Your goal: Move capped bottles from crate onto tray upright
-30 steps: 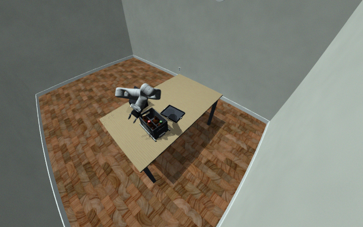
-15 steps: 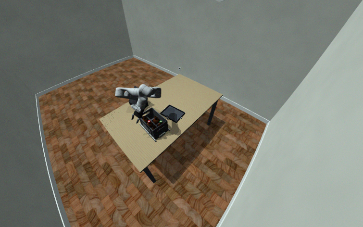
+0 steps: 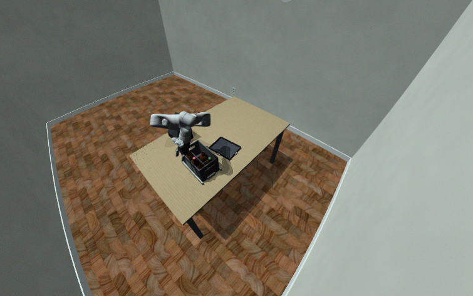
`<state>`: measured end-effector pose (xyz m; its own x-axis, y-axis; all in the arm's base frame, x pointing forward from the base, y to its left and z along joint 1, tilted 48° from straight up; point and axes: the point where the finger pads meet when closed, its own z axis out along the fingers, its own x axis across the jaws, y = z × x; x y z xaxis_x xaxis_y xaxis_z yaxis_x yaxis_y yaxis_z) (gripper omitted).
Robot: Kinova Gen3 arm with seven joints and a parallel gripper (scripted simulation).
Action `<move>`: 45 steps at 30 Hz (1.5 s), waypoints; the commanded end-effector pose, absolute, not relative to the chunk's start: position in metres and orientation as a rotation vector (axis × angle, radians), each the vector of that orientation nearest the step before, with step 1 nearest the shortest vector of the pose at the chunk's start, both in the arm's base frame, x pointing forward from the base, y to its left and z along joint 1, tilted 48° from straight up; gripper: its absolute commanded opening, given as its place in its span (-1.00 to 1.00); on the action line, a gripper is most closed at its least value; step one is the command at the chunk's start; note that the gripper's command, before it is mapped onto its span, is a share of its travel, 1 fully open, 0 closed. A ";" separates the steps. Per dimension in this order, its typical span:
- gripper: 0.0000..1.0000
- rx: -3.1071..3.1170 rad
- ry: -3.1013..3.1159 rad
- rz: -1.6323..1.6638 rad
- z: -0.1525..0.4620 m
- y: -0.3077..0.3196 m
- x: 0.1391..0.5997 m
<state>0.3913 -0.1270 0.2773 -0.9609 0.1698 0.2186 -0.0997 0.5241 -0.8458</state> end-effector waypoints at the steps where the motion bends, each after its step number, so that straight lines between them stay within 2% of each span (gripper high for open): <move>1: 1.00 -0.067 -2.519 1.404 0.272 -0.125 0.392; 14: 1.00 -0.136 -2.697 1.353 0.229 -0.119 0.393; 45: 1.00 -0.213 -2.877 1.288 0.174 -0.076 0.399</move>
<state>0.3961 -0.0883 0.1840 -0.9891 0.1279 -0.0729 0.1392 0.6514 -0.7459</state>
